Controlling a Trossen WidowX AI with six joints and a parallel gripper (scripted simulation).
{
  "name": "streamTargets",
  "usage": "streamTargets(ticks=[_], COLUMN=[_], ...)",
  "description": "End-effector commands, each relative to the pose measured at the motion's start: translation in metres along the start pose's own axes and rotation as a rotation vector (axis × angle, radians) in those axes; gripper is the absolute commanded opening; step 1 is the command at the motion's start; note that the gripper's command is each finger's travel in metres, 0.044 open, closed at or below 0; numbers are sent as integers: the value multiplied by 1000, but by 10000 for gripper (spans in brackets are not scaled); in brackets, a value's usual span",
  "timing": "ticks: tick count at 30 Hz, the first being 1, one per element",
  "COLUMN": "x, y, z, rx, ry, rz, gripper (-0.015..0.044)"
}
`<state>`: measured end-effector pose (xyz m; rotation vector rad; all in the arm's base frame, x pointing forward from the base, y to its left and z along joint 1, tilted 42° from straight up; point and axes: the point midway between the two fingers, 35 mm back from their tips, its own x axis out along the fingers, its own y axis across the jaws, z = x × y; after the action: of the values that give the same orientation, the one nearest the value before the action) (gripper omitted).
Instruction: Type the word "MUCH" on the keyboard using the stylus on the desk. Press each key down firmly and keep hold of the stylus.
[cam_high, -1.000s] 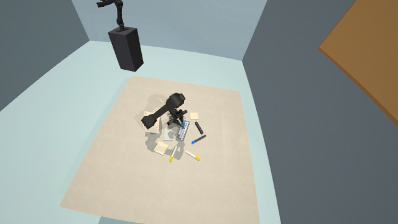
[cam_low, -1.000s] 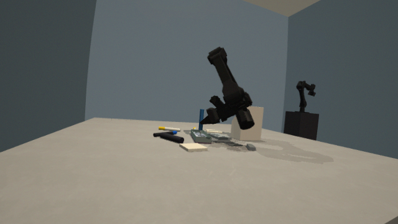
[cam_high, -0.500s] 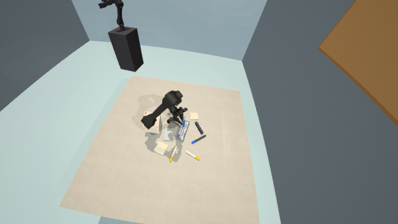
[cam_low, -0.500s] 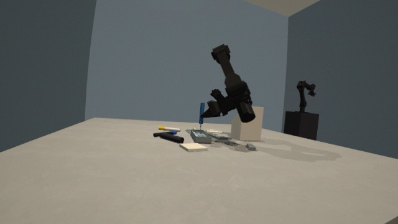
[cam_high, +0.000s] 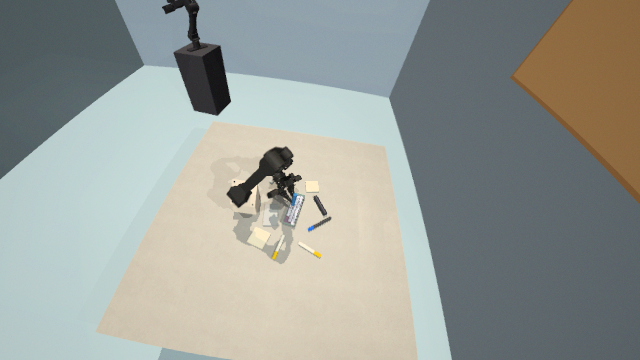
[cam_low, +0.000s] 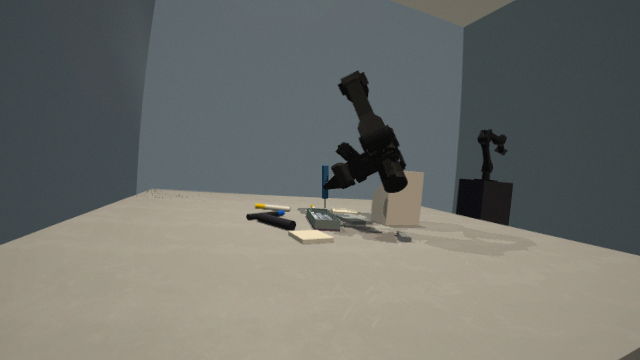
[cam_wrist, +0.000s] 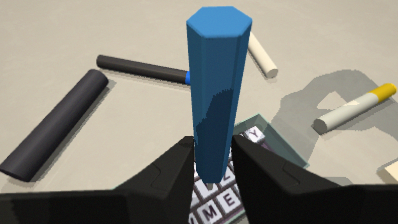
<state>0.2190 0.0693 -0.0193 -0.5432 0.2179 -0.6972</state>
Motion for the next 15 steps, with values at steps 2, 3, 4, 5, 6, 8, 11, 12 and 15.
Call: streamTargets(ticks=[2, 3, 4, 5, 6, 8, 11, 12, 15], x=[7, 8, 9, 10, 11, 13, 15, 15, 16], y=[-16, -19, -21, -24, -26, -31, -38, -40, -46], z=[-3, -5, -6, -7, -8, -11, -15, -17, -21], rx=[-66, -80, -95, -109, -124, -152, -194, -208, -248], ry=[94, 114, 135, 156, 177, 222, 292, 315, 388], rz=[-81, -94, -106, -118, -129, -147, -169, -174, -184], gripper=[24, 17, 10, 4, 0, 0, 0, 0, 0])
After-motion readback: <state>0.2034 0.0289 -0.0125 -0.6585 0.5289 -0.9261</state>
